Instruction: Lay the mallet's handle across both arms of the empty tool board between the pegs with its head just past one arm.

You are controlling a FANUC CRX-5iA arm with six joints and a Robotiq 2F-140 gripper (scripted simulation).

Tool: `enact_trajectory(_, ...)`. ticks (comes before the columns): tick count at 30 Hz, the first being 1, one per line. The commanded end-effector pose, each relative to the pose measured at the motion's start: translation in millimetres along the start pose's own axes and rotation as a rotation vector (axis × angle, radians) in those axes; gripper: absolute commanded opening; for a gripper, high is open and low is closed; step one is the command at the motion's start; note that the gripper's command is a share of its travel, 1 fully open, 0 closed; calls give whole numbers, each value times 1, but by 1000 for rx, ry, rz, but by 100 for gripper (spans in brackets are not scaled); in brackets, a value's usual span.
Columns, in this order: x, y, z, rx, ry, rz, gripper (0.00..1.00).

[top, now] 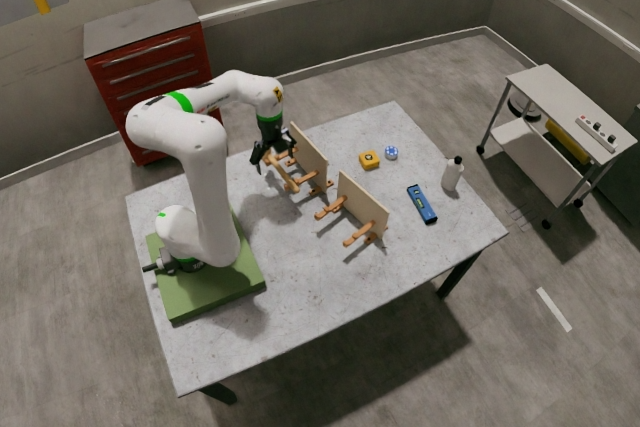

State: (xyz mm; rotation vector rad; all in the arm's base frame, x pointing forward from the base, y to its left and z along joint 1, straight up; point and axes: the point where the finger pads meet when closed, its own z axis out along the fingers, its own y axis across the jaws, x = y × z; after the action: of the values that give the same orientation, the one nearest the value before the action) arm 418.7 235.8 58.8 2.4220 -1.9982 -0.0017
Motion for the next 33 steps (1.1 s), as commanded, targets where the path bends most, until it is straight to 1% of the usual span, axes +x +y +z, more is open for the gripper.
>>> enact_trajectory(1,0,-1,-1,2,0,0,100)
enact_trajectory(16,0,-1,-2,2,0,0,100)
enact_trajectory(17,0,-1,-8,2,0,0,100)
enact_trajectory(18,-1,-1,-22,2,0,0,100)
enact_trajectory(19,0,-1,-40,2,0,0,100)
enact_trajectory(20,-1,-1,-52,2,0,0,100)
enact_trajectory(22,-1,-1,-52,2,0,0,100)
enact_trajectory(24,-1,-1,-87,2,0,0,100)
enact_trajectory(25,0,-1,-94,2,0,0,100)
enact_trajectory(26,0,-1,-99,2,0,0,100)
enact_trajectory(27,0,-1,-100,2,0,0,100)
enact_trajectory(33,0,-1,-100,2,0,0,100)
